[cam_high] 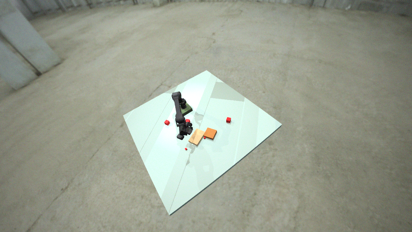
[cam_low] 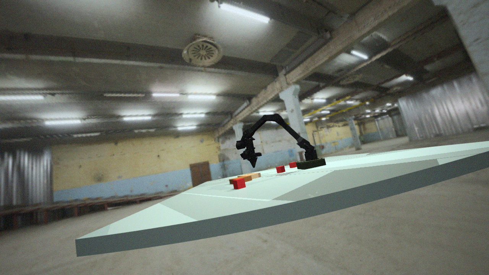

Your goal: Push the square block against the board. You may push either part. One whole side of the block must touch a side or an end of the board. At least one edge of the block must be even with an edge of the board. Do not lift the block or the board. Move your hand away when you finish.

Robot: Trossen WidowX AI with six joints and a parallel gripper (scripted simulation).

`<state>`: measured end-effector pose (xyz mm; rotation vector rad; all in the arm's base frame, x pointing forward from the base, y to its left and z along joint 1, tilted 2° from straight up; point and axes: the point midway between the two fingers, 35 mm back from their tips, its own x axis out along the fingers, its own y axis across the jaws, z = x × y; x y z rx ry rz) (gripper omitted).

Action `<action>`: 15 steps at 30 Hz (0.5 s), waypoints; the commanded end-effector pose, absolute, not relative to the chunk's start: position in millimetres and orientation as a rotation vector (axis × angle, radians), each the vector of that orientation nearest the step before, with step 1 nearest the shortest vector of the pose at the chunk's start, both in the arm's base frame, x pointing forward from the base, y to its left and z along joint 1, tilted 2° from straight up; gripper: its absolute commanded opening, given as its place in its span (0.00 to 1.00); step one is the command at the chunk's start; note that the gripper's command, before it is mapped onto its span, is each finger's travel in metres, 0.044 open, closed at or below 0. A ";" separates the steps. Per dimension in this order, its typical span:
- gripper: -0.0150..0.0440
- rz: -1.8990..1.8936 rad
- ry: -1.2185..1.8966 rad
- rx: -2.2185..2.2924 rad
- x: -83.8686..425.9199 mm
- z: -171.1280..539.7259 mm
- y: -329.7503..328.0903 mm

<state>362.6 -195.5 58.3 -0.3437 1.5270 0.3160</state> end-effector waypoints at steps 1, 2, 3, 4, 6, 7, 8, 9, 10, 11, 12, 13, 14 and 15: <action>0.25 0.290 1.539 -0.312 365.7 57.1 -201.6; 0.25 0.290 1.539 -0.312 365.9 54.0 -201.7; 0.25 0.290 1.539 -0.312 366.5 44.8 -202.1; 0.25 0.290 1.539 -0.312 367.0 29.4 -202.4; 0.25 0.290 1.539 -0.312 366.5 5.1 -202.2; 0.25 0.290 1.539 -0.312 366.3 2.0 -202.1; 0.25 0.290 1.539 -0.312 366.3 2.0 -202.1; 0.25 0.290 1.539 -0.312 366.3 2.0 -202.1; 0.25 0.290 1.539 -0.312 366.3 2.0 -202.1; 0.25 0.290 1.539 -0.312 366.5 2.1 -202.1; 0.25 0.290 1.539 -0.312 367.0 2.1 -202.0; 0.25 0.290 1.539 -0.312 367.6 2.1 -201.8; 0.25 0.290 1.539 -0.312 368.5 2.2 -201.6; 0.25 0.290 1.539 -0.312 369.6 2.3 -201.4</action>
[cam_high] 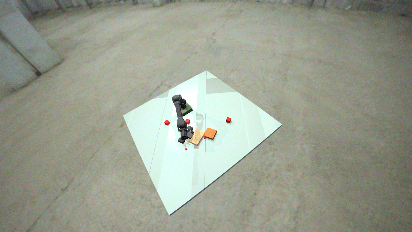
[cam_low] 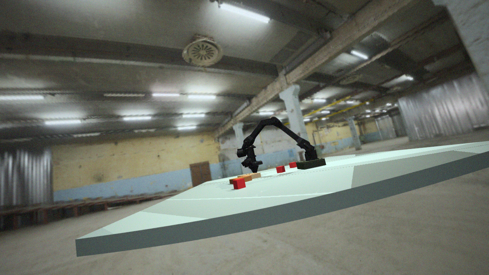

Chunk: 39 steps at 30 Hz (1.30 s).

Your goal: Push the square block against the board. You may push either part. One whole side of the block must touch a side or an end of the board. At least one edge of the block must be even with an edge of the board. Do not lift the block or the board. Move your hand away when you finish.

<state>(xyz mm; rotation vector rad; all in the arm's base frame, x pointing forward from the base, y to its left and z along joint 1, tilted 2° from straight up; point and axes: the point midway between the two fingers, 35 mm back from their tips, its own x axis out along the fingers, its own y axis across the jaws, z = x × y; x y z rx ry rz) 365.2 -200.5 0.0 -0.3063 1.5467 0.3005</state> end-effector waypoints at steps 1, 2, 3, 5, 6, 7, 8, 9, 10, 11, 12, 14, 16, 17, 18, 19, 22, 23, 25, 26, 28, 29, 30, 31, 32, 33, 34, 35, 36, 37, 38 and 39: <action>0.25 0.290 1.538 -0.312 370.8 2.4 -201.0; 0.25 0.290 1.538 -0.312 372.2 2.5 -200.7; 0.25 0.290 1.538 -0.312 373.5 2.6 -200.4; 0.25 0.290 1.538 -0.312 376.2 2.7 -199.6; 0.25 0.290 1.538 -0.312 377.5 2.8 -199.3; 0.25 0.290 1.538 -0.312 378.8 2.9 -198.9; 0.25 0.290 1.537 -0.312 380.1 3.0 -198.5; 0.25 0.290 1.537 -0.312 381.4 3.1 -198.1; 0.25 0.290 1.537 -0.312 382.8 3.2 -197.7; 0.25 0.290 1.537 -0.312 384.1 3.2 -197.3; 0.25 0.290 1.537 -0.312 385.4 3.3 -196.9; 0.25 0.290 1.537 -0.312 388.0 3.5 -196.1; 0.25 0.290 1.536 -0.312 390.6 3.6 -195.2; 0.25 0.290 1.536 -0.312 391.9 3.7 -194.8; 0.25 0.290 1.536 -0.312 393.1 3.7 -194.3; 0.25 0.290 1.536 -0.311 394.5 3.8 -193.9; 0.25 0.290 1.536 -0.311 398.4 4.0 -192.5; 0.25 0.290 1.535 -0.311 399.6 4.1 -192.0; 0.25 0.290 1.535 -0.311 400.7 4.1 -191.7; 0.25 0.290 1.535 -0.311 400.2 4.1 -191.9; 0.25 0.290 1.536 -0.311 398.6 4.1 -192.9; 0.25 0.290 1.536 -0.312 397.4 4.0 -193.6; 0.25 0.290 1.536 -0.312 396.1 4.0 -194.3; 0.25 0.290 1.536 -0.312 394.6 3.9 -195.1; 0.25 0.290 1.536 -0.312 393.2 3.9 -195.9; 0.25 0.290 1.536 -0.312 391.8 3.9 -196.7; 0.25 0.290 1.536 -0.312 390.3 3.8 -197.4; 0.25 0.290 1.537 -0.312 388.9 3.7 -198.2; 0.25 0.290 1.537 -0.312 387.5 3.7 -198.9; 0.25 0.290 1.537 -0.312 386.0 3.6 -199.7; 0.25 0.290 1.537 -0.312 384.5 3.6 -200.4; 0.25 0.290 1.537 -0.312 383.1 3.5 -201.1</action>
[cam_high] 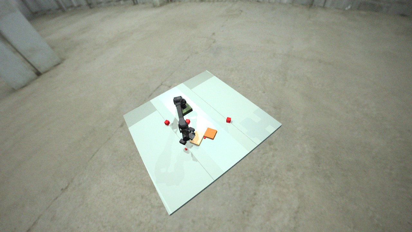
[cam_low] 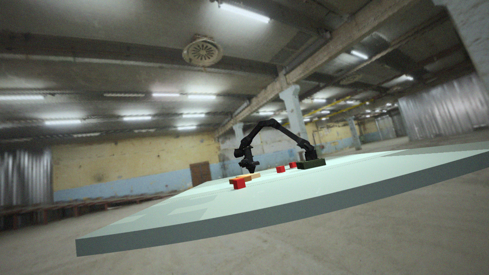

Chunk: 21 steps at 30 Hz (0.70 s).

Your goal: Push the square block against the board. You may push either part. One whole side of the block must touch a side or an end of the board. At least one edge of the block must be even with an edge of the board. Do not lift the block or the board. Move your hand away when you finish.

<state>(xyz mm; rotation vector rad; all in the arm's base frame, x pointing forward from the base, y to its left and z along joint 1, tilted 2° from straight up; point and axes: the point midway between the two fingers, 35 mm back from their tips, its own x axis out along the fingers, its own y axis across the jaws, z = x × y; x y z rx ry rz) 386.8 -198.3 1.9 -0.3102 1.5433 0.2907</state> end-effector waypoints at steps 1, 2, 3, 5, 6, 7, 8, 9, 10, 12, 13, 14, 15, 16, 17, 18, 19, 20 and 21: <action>0.25 0.290 1.537 -0.312 381.6 3.4 -201.9; 0.25 0.290 1.538 -0.312 380.1 3.4 -202.6; 0.25 0.289 1.538 -0.312 378.7 3.3 -203.3; 0.25 0.289 1.538 -0.312 375.7 3.2 -204.6; 0.25 0.289 1.538 -0.312 374.2 3.1 -205.3; 0.25 0.289 1.538 -0.312 372.7 3.0 -206.0; 0.25 0.289 1.539 -0.312 371.2 2.9 -206.6; 0.25 0.289 1.539 -0.312 369.7 2.9 -207.3; 0.25 0.289 1.539 -0.312 368.2 2.8 -207.9; 0.25 0.289 1.539 -0.312 365.2 2.6 -209.2; 0.25 0.289 1.539 -0.312 363.7 2.5 -209.8; 0.25 0.289 1.539 -0.312 362.1 2.4 -210.4; 0.25 0.289 1.540 -0.312 360.6 2.3 -211.0; 0.25 0.289 1.540 -0.313 359.1 2.2 -211.6; 0.25 0.289 1.540 -0.313 357.5 2.1 -212.1; 0.25 0.289 1.540 -0.313 356.0 2.0 -212.7; 0.25 0.289 1.540 -0.313 354.8 2.0 -213.1; 0.25 0.289 1.543 -0.310 358.9 4.3 -211.4; 0.25 0.289 1.543 -0.310 359.3 13.6 -211.5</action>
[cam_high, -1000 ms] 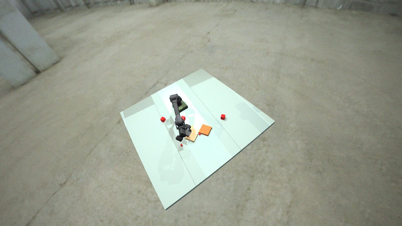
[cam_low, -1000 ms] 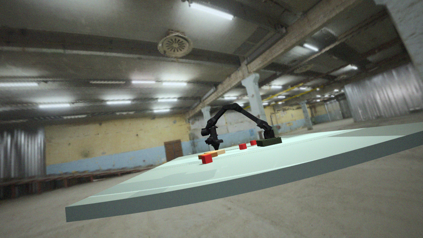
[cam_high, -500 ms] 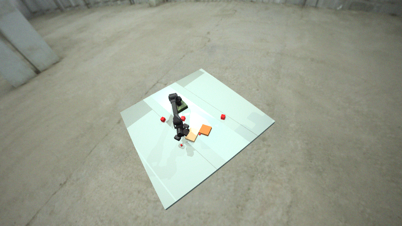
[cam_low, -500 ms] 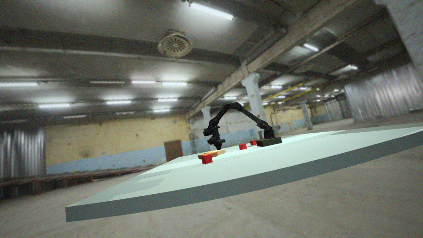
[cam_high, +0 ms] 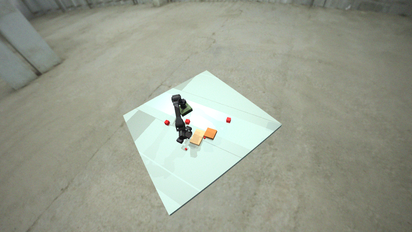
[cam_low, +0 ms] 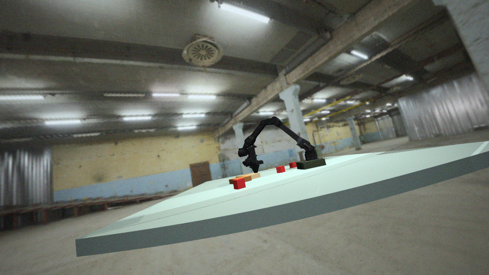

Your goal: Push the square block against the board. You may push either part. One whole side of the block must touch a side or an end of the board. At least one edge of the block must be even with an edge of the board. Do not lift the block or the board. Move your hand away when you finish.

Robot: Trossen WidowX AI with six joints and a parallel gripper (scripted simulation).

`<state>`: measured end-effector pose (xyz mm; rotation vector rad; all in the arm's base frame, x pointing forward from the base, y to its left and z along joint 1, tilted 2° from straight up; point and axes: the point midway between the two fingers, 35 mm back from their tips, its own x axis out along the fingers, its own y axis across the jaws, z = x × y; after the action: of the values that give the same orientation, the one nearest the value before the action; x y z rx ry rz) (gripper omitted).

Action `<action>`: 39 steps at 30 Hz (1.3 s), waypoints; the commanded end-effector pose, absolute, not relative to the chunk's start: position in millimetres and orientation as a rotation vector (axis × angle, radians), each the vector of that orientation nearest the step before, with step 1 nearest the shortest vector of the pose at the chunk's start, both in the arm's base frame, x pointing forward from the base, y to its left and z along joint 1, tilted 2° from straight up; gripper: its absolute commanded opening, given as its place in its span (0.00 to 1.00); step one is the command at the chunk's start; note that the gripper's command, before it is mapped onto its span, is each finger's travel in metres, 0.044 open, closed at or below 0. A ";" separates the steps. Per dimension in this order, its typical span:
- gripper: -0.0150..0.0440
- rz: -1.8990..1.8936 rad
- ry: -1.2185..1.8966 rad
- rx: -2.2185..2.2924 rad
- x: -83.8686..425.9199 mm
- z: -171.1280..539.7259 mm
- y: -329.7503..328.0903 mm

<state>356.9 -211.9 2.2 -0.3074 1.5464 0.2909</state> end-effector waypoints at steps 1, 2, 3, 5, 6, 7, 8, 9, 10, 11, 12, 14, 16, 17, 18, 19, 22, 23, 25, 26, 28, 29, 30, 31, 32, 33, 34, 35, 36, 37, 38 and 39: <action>0.25 0.289 1.542 -0.311 359.4 29.1 -211.5; 0.25 0.289 1.541 -0.312 358.9 44.6 -211.2; 0.25 0.289 1.540 -0.312 358.3 54.0 -210.8; 0.25 0.289 1.540 -0.313 358.1 57.1 -210.6; 0.25 0.289 1.540 -0.313 358.1 57.1 -210.6; 0.25 0.289 1.540 -0.313 358.1 57.1 -210.6; 0.25 0.289 1.540 -0.313 358.1 57.1 -210.6; 0.25 0.279 1.531 -0.315 360.7 55.7 -211.1; 0.25 0.266 1.533 -0.302 362.7 55.8 -208.4; 0.25 0.244 1.535 -0.279 366.1 55.9 -203.8; 0.25 0.218 1.537 -0.251 370.1 56.0 -198.1; 0.25 0.166 1.541 -0.195 377.7 56.3 -186.5; 0.25 0.114 1.543 -0.139 385.0 56.6 -174.7; 0.25 0.088 1.544 -0.111 388.5 56.7 -168.6; 0.25 0.062 1.545 -0.083 392.0 56.8 -162.5; 0.25 0.046 1.545 -0.060 395.4 57.0 -154.0; 0.25 -0.002 1.546 0.008 404.6 57.7 -128.2; 0.25 -0.018 1.546 0.030 407.3 57.9 -119.6; 0.25 -0.056 1.546 0.078 412.2 58.3 -104.2; 0.25 -0.076 1.546 0.102 414.4 58.4 -96.6; 0.25 -0.120 1.546 0.152 418.4 58.7 -82.7; 0.25 -0.146 1.544 0.178 420.3 58.8 -77.2; 0.25 -0.172 1.543 0.205 422.1 58.9 -71.8; 0.25 -0.198 1.541 0.232 423.8 58.9 -66.2; 0.25 -0.224 1.538 0.258 425.5 59.0 -60.7; 0.25 -0.251 1.536 0.285 427.1 59.0 -55.1; 0.25 -0.277 1.533 0.311 428.6 59.1 -49.4; 0.25 -0.303 1.529 0.338 430.1 59.2 -43.8; 0.25 -0.329 1.525 0.364 431.4 59.2 -38.1; 0.25 -0.355 1.521 0.391 432.7 59.3 -32.4; 0.25 -0.381 1.517 0.417 433.9 59.3 -26.6; 0.25 -0.408 1.512 0.444 435.1 59.4 -20.8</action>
<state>431.7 -36.3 59.7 0.3795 1.5203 -0.3458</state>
